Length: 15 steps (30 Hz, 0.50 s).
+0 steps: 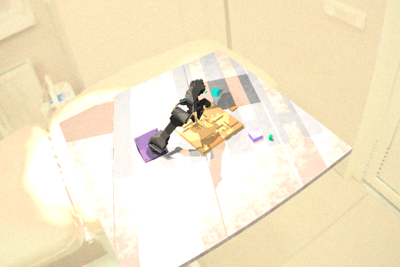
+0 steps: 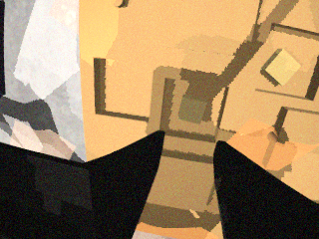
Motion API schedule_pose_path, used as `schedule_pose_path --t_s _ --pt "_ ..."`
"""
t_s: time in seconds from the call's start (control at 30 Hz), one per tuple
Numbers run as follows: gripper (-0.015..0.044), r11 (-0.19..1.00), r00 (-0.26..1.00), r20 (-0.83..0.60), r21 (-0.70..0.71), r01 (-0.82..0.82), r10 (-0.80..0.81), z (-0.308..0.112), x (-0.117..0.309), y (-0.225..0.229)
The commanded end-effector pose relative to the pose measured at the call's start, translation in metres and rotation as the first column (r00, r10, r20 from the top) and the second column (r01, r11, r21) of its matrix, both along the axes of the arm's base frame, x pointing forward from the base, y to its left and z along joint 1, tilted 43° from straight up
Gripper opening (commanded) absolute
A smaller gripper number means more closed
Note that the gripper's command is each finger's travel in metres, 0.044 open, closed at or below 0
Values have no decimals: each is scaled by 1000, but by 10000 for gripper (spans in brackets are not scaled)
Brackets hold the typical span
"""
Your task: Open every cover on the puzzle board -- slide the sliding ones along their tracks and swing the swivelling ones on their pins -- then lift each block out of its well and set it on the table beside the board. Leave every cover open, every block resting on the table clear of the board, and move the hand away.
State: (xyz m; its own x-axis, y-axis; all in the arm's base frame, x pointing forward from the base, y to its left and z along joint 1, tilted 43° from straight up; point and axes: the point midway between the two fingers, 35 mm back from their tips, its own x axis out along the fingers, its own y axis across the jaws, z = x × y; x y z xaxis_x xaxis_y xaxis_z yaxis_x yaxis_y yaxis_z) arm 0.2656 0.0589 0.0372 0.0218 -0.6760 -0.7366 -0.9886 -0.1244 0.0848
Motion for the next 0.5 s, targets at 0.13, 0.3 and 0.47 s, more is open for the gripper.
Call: schedule_pose_path --t_s 0.13,0.3,0.47 --pt "144 999 997 56 11 51 -51 6 1 6" --pt "144 999 997 56 11 51 -51 1 2 3" --pt "144 999 997 57 11 51 -51 -8 2 -6"
